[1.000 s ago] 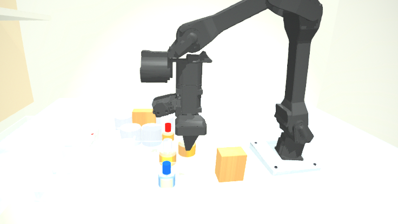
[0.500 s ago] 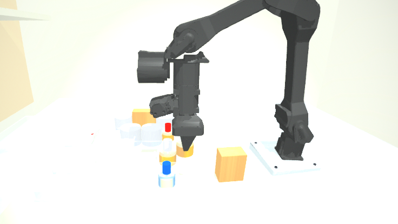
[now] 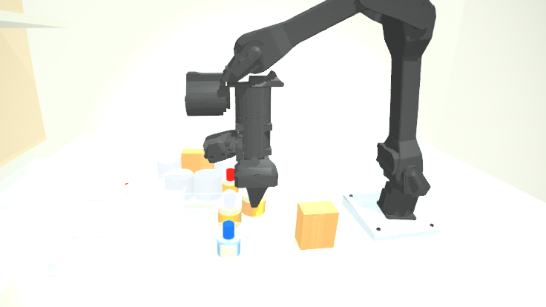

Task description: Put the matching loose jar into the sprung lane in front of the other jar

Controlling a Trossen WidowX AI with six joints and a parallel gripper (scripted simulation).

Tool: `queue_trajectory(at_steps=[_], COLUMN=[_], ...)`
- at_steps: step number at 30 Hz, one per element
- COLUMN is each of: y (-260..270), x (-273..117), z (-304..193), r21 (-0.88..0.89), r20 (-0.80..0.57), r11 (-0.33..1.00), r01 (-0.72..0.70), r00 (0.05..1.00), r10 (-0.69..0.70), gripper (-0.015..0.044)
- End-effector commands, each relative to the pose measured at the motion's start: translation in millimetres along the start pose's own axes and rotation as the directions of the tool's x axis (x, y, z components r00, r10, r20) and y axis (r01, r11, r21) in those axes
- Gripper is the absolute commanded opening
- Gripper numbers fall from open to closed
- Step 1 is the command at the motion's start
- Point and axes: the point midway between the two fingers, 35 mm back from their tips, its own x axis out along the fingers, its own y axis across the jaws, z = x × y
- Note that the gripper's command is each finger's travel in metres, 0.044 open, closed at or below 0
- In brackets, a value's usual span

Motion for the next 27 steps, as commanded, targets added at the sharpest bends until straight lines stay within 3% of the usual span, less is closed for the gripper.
queue_trajectory(at_steps=[1, 27], y=[0.6, 0.8], x=[-3.1, -4.1], z=[9.7, 21.4], r21=[-0.007, -0.007], r20=[0.029, 0.03], r11=[1.0, 1.0], r01=[-0.003, -0.003], r00=[1.0, 1.0], r10=[0.003, 0.003], gripper=[0.0, 0.0])
